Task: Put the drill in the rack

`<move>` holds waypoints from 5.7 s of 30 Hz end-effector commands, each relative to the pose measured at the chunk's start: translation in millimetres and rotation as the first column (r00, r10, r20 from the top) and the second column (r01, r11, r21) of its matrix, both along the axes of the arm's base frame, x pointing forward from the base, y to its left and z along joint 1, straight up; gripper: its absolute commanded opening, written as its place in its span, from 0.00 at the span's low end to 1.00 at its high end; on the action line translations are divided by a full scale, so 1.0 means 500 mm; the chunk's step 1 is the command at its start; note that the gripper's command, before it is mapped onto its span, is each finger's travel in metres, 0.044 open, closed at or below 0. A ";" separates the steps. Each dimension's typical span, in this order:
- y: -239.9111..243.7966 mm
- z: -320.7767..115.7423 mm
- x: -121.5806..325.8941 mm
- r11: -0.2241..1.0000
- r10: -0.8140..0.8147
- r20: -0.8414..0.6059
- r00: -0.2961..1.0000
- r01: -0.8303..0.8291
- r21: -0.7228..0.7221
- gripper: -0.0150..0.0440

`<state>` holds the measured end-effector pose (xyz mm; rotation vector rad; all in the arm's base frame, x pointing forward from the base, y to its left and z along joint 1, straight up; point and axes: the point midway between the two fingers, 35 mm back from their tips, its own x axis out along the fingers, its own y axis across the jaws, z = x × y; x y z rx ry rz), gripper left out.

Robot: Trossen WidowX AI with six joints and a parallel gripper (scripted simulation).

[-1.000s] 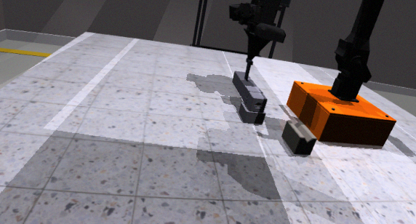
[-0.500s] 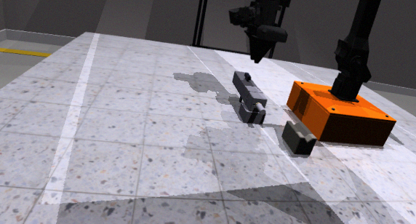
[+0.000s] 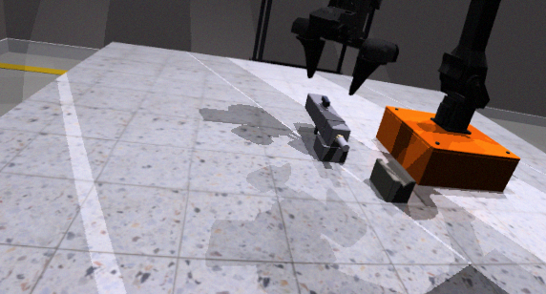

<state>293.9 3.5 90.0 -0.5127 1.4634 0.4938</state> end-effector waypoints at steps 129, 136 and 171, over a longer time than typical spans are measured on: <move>0.244 -0.219 -0.033 0.623 0.781 -0.030 0.623 -0.782 -0.011 0.70; 0.237 -0.220 -0.031 0.624 0.781 -0.024 0.624 -0.781 -0.011 1.00; 0.210 -0.229 -0.031 0.624 0.781 -0.025 0.624 -0.781 -0.012 1.00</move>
